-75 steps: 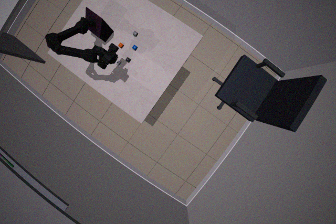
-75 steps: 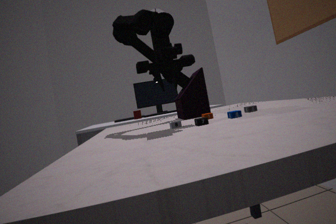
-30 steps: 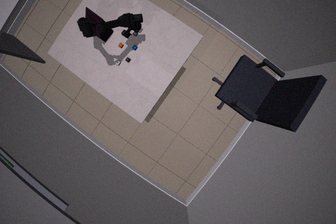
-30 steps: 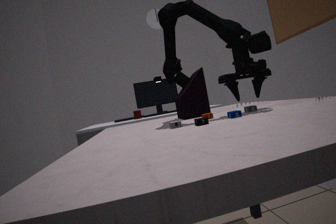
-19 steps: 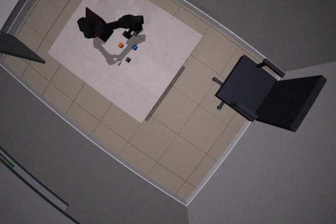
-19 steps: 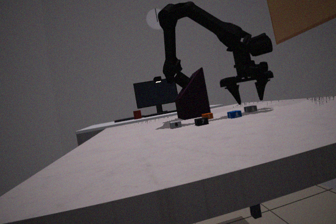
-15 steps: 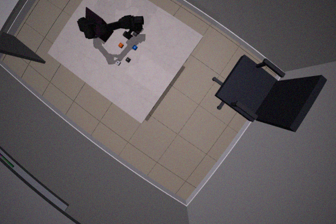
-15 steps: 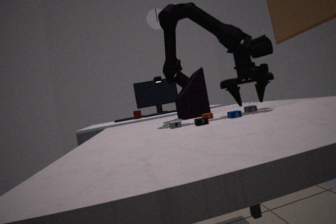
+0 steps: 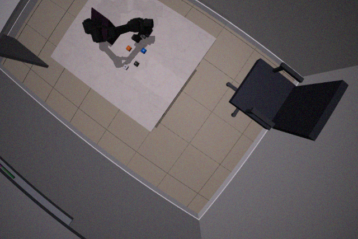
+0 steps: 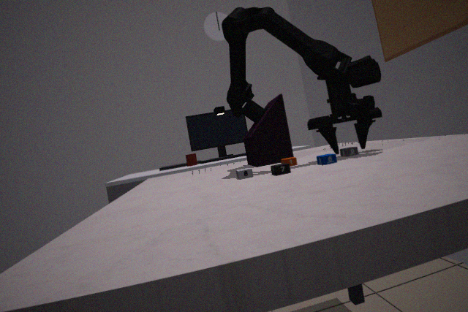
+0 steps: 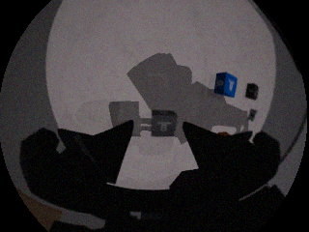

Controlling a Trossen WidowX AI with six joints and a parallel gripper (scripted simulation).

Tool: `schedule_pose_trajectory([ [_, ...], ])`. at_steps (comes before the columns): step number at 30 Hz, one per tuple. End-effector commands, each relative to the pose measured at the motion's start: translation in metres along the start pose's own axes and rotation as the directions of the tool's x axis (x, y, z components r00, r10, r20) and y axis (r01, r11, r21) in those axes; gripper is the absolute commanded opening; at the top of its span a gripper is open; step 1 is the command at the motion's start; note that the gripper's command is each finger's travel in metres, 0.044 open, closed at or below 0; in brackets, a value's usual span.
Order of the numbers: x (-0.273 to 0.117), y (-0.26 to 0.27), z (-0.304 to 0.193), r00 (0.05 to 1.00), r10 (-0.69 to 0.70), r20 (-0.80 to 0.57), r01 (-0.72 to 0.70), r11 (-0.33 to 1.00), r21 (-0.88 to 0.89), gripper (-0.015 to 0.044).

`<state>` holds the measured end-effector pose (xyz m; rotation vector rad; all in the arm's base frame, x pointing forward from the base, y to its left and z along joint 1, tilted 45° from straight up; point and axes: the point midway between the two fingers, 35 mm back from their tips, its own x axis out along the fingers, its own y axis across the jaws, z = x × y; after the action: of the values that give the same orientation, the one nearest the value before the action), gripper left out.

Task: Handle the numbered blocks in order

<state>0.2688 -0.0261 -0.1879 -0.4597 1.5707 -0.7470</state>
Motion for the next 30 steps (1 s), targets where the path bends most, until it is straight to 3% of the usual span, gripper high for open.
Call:
schedule_pose_trajectory([
  [1, 0.0008, -0.0004, 0.0002, 1.0, -0.004, 0.003, 0.004, 1.0, -0.003, 0.0216],
  [5, 0.0008, -0.0004, 0.0002, 1.0, -0.004, 0.003, 0.004, 1.0, -0.003, 0.012],
  [30, 0.0008, -0.0004, 0.0002, 1.0, -0.004, 0.003, 0.004, 1.0, -0.003, 0.012],
])
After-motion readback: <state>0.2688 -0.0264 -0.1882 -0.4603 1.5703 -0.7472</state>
